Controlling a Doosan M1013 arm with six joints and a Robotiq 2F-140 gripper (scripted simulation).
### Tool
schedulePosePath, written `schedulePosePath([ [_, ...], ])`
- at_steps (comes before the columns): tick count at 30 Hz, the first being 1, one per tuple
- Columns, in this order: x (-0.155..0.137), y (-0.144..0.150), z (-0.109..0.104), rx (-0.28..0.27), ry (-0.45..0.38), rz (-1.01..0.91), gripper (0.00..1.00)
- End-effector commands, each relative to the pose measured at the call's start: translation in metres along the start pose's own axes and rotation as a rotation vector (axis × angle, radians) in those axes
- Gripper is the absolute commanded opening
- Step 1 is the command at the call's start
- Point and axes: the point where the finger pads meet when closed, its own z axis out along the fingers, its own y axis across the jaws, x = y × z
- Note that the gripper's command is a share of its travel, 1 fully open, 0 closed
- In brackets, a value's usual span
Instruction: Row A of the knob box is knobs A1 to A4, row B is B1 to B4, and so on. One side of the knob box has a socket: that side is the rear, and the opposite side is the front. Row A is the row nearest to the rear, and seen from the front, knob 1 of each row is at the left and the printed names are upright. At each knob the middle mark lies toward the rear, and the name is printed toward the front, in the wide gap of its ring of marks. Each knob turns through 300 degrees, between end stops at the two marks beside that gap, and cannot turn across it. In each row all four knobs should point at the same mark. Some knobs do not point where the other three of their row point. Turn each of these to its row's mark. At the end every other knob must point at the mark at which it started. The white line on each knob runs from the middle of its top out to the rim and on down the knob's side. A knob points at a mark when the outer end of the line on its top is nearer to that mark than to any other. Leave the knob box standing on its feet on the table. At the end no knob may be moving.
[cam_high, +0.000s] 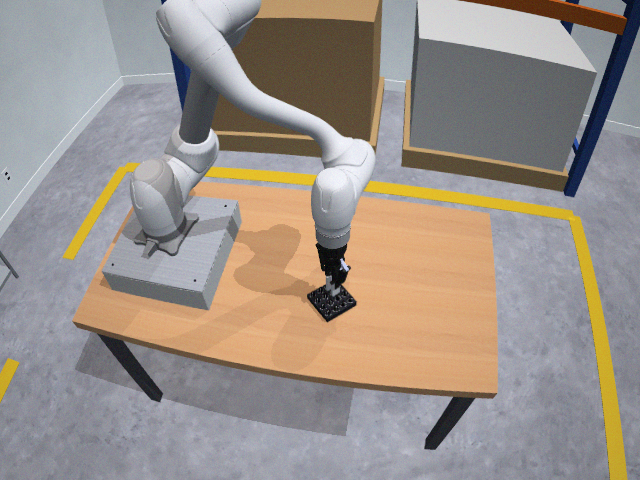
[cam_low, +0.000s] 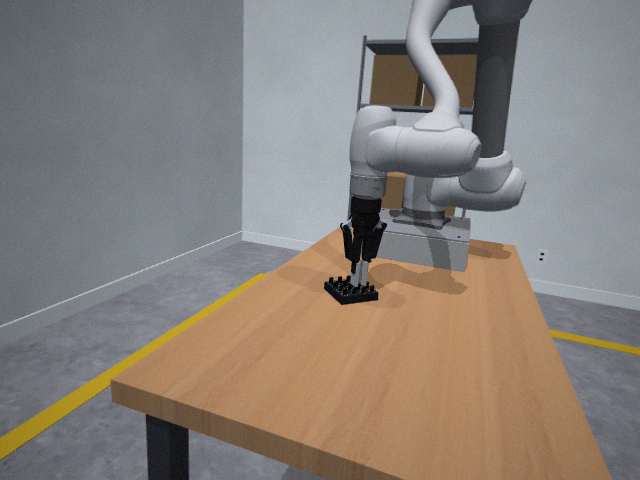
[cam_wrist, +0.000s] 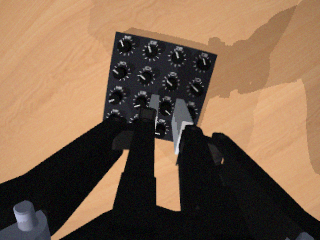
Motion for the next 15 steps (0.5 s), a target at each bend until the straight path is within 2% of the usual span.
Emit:
schedulePosePath([
  [1,-0.0001,0.0000,0.0012,0.000,0.000,0.000,0.12],
  [15,-0.0001,0.0000,0.0041,0.000,0.000,0.000,0.12],
])
